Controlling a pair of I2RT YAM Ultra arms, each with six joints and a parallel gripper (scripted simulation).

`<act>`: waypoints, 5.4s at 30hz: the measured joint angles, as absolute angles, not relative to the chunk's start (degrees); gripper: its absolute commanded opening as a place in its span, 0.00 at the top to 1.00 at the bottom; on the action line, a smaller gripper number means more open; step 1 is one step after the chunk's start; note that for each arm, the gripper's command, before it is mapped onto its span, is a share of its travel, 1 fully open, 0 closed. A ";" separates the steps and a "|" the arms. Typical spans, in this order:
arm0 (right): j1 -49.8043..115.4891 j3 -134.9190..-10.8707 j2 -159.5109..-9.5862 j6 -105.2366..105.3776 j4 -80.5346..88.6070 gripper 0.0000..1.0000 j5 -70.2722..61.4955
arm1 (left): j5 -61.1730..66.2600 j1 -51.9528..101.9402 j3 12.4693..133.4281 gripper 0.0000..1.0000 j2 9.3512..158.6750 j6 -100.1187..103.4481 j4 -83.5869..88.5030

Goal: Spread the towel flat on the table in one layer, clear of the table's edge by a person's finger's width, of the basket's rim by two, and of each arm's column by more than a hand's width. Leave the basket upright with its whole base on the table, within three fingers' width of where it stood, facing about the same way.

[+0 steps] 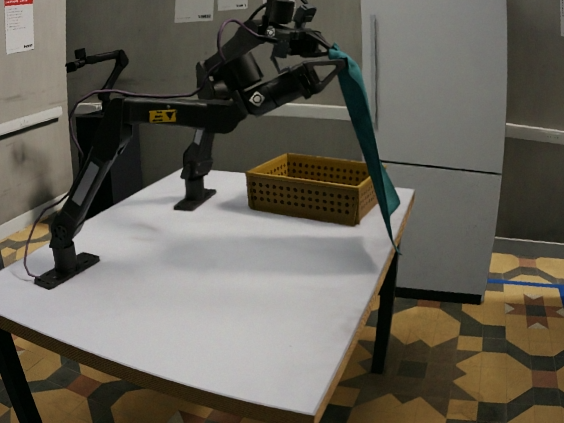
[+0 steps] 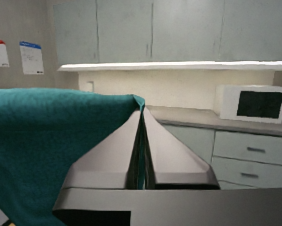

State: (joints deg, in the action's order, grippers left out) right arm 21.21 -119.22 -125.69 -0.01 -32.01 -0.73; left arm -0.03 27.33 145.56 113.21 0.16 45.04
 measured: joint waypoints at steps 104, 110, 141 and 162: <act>26.09 -109.97 -116.97 -0.01 -17.78 1.00 -0.38 | -0.05 24.58 112.84 1.00 94.15 0.16 37.26; 26.11 -110.00 -113.78 -0.01 -9.34 1.00 -0.36 | -0.08 25.45 112.84 1.00 94.13 0.16 39.94; 26.11 -109.56 -103.09 -0.01 37.41 1.00 -0.38 | -0.08 34.74 106.41 1.00 90.63 0.16 60.51; 26.28 -92.47 -94.32 -0.03 55.68 1.00 -0.93 | 0.05 47.09 79.26 1.00 80.12 0.16 55.53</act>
